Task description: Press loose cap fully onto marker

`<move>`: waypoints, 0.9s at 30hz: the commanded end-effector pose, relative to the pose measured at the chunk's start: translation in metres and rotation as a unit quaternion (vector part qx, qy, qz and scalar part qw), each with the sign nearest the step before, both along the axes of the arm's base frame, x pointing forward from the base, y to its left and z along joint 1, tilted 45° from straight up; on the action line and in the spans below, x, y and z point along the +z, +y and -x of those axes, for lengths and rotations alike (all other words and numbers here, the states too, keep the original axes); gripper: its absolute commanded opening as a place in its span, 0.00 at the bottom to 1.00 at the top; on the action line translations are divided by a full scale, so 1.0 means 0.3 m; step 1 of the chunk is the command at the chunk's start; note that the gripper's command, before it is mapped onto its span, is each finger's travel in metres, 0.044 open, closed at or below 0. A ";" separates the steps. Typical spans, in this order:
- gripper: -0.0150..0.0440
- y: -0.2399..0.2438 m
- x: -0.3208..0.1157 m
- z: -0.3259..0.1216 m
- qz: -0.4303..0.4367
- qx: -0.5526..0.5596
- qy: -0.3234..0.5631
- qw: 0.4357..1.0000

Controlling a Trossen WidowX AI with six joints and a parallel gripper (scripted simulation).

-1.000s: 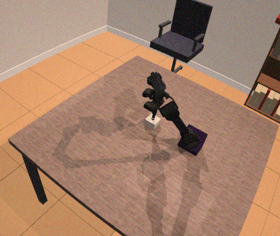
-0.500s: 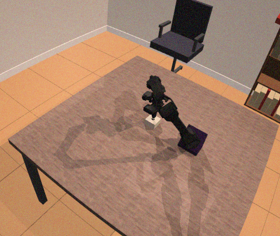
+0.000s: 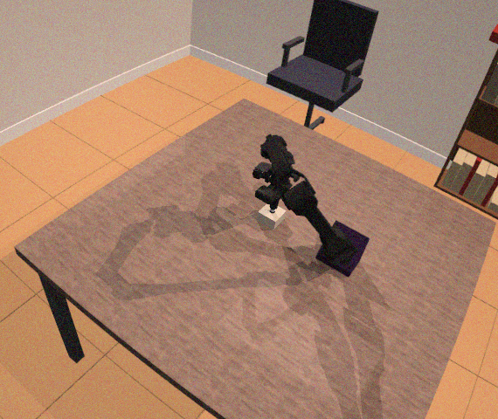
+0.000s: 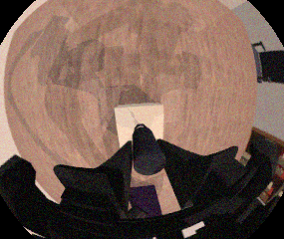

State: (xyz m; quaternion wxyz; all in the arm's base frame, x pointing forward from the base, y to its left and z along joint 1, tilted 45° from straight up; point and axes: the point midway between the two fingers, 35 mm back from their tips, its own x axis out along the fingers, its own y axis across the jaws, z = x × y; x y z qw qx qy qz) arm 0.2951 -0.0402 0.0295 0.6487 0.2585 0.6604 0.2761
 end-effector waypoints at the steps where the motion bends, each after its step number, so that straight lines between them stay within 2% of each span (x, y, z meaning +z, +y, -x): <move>1: 0.65 0.000 0.000 0.000 0.000 0.000 0.000 1.000; 9: 1.00 0.000 0.000 0.000 0.000 0.000 0.000 1.000; 13: 1.00 -0.020 0.018 -0.004 0.001 0.000 0.000 1.000; 19: 1.00 -0.172 0.172 -0.006 0.001 0.000 0.001 1.000; 23: 1.00 -0.177 0.177 -0.005 0.001 0.000 0.001 1.000; 27: 0.82 -0.160 0.148 0.003 -0.001 0.012 -0.013 1.000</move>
